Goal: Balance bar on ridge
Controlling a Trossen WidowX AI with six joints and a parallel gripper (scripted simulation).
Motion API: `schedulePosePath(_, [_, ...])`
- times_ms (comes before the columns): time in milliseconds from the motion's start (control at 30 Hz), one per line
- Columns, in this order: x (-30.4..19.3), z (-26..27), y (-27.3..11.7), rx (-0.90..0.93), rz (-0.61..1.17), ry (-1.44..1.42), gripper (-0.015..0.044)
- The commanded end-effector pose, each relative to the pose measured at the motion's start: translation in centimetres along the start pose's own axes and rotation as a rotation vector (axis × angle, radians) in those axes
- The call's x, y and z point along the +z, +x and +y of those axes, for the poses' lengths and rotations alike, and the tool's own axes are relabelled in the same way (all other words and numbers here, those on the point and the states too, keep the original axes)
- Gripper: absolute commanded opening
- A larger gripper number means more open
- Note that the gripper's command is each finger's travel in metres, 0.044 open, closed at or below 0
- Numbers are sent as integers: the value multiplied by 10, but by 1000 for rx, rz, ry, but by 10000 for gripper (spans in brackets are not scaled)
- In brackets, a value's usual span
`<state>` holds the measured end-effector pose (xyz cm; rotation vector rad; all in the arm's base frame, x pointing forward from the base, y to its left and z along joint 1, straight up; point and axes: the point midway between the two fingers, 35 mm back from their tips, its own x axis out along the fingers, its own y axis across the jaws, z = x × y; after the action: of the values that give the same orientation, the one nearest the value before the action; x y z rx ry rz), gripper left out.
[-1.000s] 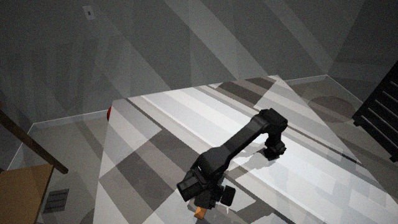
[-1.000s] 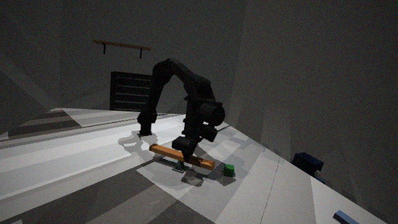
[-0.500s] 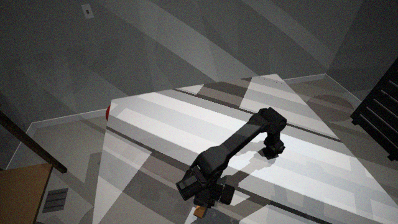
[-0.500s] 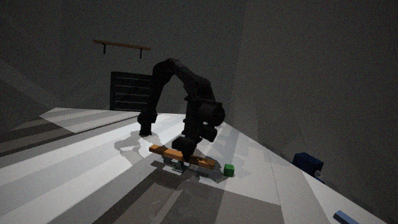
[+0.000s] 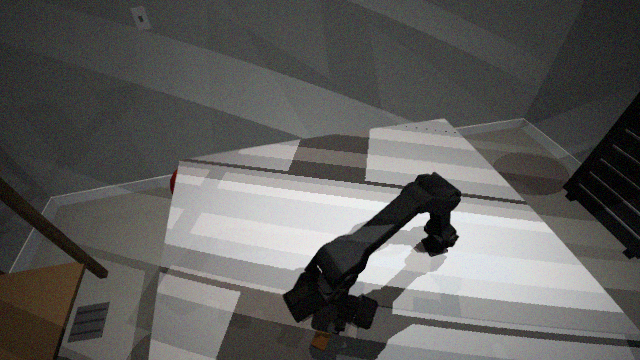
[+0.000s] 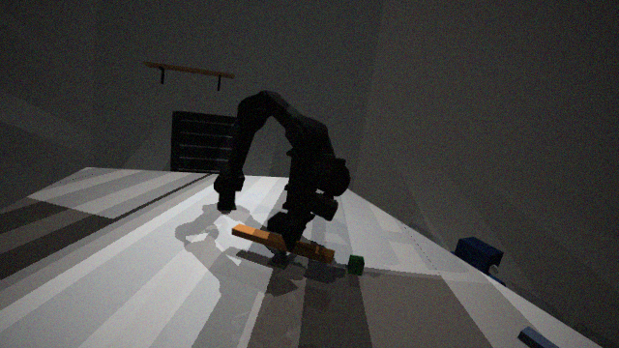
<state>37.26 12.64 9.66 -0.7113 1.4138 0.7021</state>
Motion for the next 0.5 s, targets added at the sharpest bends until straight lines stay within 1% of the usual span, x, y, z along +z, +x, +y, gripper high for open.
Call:
schedulePosePath(0, [0,0,0,0,0,0,172])
schedulePosePath(200, [0,0,0,0,0,0,173])
schedulePosePath(233, [0,0,0,0,0,0,185])
schedulePosePath(467, [0,0,0,0,0,0,185])
